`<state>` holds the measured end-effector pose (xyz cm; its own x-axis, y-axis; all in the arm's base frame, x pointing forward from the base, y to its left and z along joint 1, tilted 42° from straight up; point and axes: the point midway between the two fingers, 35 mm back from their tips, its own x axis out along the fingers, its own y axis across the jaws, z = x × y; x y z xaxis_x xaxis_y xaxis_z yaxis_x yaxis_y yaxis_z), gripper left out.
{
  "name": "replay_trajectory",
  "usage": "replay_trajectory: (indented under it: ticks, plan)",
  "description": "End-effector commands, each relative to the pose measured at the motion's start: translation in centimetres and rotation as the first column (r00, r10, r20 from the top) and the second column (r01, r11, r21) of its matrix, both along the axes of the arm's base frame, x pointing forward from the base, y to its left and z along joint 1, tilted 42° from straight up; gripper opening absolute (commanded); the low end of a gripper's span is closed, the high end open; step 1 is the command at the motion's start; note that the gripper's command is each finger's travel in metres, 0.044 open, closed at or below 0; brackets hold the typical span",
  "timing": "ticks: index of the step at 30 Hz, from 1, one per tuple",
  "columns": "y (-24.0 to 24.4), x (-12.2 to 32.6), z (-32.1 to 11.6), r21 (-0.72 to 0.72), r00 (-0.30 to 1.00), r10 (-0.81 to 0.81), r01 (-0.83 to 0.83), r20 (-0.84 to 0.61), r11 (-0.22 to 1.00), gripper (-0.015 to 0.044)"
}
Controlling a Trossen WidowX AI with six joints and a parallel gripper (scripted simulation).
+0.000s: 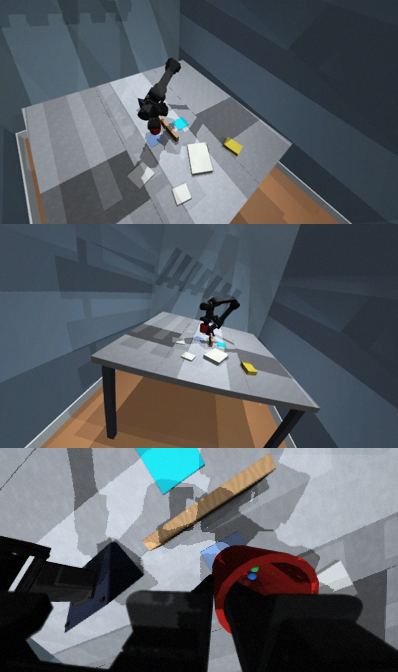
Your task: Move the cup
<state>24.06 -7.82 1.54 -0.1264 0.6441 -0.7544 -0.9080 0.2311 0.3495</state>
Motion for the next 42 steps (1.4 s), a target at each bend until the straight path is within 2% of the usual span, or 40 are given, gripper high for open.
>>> replay_trajectory:
  ticks: [1,42]
  plan:
    - [0.7,-0.1,0.6,0.004,1.0,-0.003,0.003,-0.002,1.0,0.0]
    - [7.5,-1.1,7.1,0.008,1.0,-0.001,0.001,-0.005,1.0,0.0]
